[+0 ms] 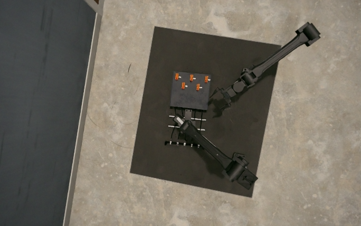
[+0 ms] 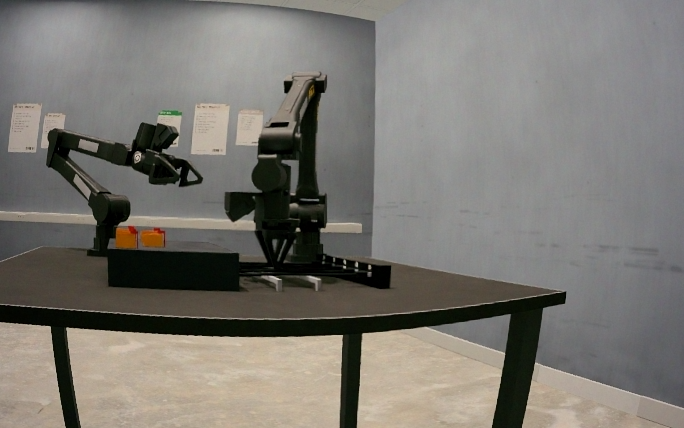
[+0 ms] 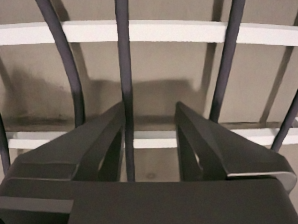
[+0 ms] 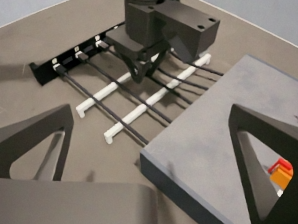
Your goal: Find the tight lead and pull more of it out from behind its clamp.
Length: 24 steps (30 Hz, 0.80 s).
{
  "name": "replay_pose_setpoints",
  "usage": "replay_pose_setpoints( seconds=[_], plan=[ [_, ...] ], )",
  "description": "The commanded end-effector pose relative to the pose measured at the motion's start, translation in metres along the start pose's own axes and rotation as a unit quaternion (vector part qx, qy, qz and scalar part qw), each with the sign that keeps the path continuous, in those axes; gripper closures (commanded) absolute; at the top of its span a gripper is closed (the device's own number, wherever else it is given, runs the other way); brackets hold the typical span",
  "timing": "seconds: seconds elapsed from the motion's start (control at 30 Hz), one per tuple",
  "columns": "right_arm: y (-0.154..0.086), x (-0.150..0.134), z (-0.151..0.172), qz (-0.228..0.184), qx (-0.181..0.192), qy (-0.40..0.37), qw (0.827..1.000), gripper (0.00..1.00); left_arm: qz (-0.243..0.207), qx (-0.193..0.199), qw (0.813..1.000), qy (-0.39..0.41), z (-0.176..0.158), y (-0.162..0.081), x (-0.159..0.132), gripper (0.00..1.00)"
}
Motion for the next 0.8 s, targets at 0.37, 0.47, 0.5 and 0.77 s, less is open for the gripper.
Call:
replay_pose_setpoints(
  seconds=[0.37, 0.47, 0.5, 0.77],
  plan=[
    [0.001, 0.005, 0.000, 0.000, 0.000, 0.000, 1.000, 0.00, -0.016, 0.029, 0.999, 0.008, 0.017, -0.029, 0.009, 0.68],
    [0.001, 0.005, 0.000, 0.000, 0.000, 0.000, 1.000, 0.00, -0.016, 0.028, 0.999, 0.008, 0.022, -0.017, 0.012, 0.68],
    [0.001, 0.005, 0.000, 0.000, 0.000, 0.000, 1.000, 0.00, -0.016, 0.028, 0.999, 0.008, 0.022, -0.017, 0.012, 0.68],
    [0.001, 0.005, 0.000, 0.000, 0.000, 0.000, 1.000, 0.00, -0.010, 0.018, 1.000, 0.009, 0.023, 0.003, 0.009, 0.68]
  ],
)
Point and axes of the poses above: on each arm, the point where the finger pads meet when closed, its own y axis out along the fingers, its own z axis across the jaws, x = y × z, the point moved 7 cm from there along -y, back along the fingers, and after that the axes turned 1 degree about -y, right-handed, at the moved point
